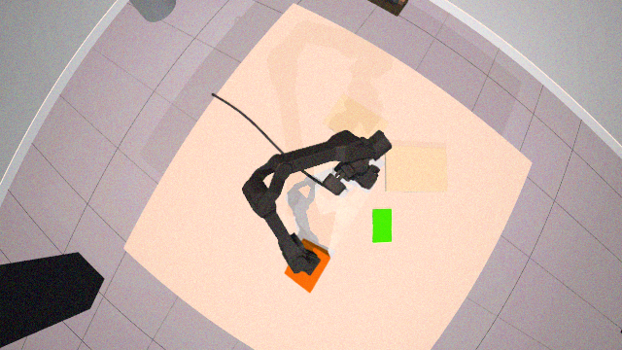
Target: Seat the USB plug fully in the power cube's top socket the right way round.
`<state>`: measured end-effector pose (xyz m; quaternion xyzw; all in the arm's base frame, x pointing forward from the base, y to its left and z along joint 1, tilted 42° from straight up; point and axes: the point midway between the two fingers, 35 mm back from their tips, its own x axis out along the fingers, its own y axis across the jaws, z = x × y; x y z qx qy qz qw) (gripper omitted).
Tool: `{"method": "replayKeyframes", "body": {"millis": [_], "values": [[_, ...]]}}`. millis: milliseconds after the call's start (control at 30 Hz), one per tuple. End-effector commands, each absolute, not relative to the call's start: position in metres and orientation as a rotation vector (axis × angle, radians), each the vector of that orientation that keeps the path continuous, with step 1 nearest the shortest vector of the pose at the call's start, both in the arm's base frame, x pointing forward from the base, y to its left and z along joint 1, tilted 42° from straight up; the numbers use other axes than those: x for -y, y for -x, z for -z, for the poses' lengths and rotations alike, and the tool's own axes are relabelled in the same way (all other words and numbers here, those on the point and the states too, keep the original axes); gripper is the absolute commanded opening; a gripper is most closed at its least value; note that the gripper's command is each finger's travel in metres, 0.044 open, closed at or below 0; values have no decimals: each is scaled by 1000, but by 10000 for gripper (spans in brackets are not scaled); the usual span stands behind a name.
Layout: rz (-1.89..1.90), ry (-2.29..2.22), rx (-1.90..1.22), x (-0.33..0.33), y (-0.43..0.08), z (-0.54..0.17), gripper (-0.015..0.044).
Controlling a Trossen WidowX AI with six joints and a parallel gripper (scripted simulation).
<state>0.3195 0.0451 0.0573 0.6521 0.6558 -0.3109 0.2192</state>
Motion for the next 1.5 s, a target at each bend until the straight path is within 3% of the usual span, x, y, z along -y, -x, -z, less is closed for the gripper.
{"method": "replayKeyframes", "body": {"millis": [0,1467], "values": [[862,-1812,-1817,-46,-319,-57,0],[862,-1812,-1818,-49,-319,-53,0]]}}
